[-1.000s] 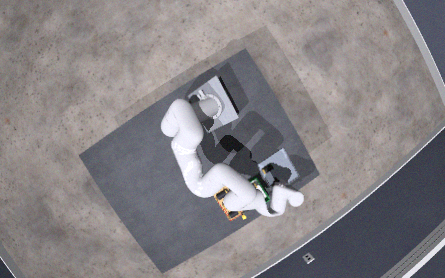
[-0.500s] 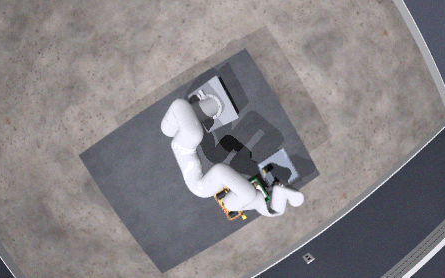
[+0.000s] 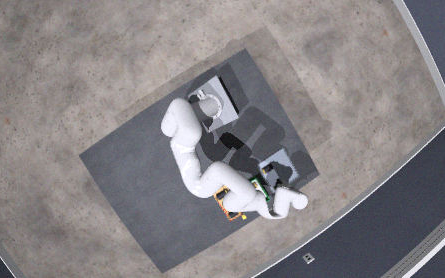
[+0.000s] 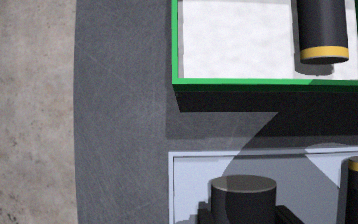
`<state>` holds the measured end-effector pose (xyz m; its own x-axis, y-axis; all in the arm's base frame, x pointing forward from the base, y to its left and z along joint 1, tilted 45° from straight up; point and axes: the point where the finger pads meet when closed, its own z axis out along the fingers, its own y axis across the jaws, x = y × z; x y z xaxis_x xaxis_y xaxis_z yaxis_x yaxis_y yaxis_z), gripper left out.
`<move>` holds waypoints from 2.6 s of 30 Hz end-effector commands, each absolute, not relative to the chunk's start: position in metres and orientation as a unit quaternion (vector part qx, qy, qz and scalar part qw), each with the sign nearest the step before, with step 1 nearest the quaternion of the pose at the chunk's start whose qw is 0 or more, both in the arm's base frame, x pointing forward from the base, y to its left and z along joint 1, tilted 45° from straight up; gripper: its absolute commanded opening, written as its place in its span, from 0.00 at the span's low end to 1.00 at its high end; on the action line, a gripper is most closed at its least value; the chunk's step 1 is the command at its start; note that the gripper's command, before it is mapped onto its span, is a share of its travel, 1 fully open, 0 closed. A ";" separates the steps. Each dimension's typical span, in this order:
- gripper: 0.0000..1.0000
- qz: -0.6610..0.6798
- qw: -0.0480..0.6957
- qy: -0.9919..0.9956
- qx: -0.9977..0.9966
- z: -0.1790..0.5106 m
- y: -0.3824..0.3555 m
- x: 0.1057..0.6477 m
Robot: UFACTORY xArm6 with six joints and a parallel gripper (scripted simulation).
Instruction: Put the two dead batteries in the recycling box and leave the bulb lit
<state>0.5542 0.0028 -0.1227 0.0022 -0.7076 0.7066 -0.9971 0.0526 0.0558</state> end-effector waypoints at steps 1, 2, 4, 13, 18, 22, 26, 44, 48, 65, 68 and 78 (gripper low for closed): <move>0.28 0.246 0.294 -0.663 0.644 -0.120 0.005 0.556; 0.28 0.246 0.294 -0.663 0.644 -0.119 0.006 0.556; 0.28 0.246 0.294 -0.663 0.644 -0.110 0.015 0.557; 0.28 0.246 0.294 -0.663 0.644 -0.064 0.061 0.562; 0.28 0.246 0.294 -0.663 0.644 -0.061 0.057 0.561; 0.28 0.246 0.294 -0.663 0.644 -0.033 0.029 0.559; 0.28 0.246 0.293 -0.663 0.644 0.001 -0.004 0.555; 0.28 0.246 0.294 -0.662 0.644 0.029 -0.032 0.552; 0.28 0.246 0.294 -0.662 0.644 0.029 -0.032 0.552; 0.28 0.246 0.294 -0.662 0.644 -0.008 -0.069 0.548; 0.28 0.246 0.294 -0.662 0.644 -0.011 -0.073 0.548; 0.28 0.246 0.294 -0.662 0.644 -0.011 -0.073 0.548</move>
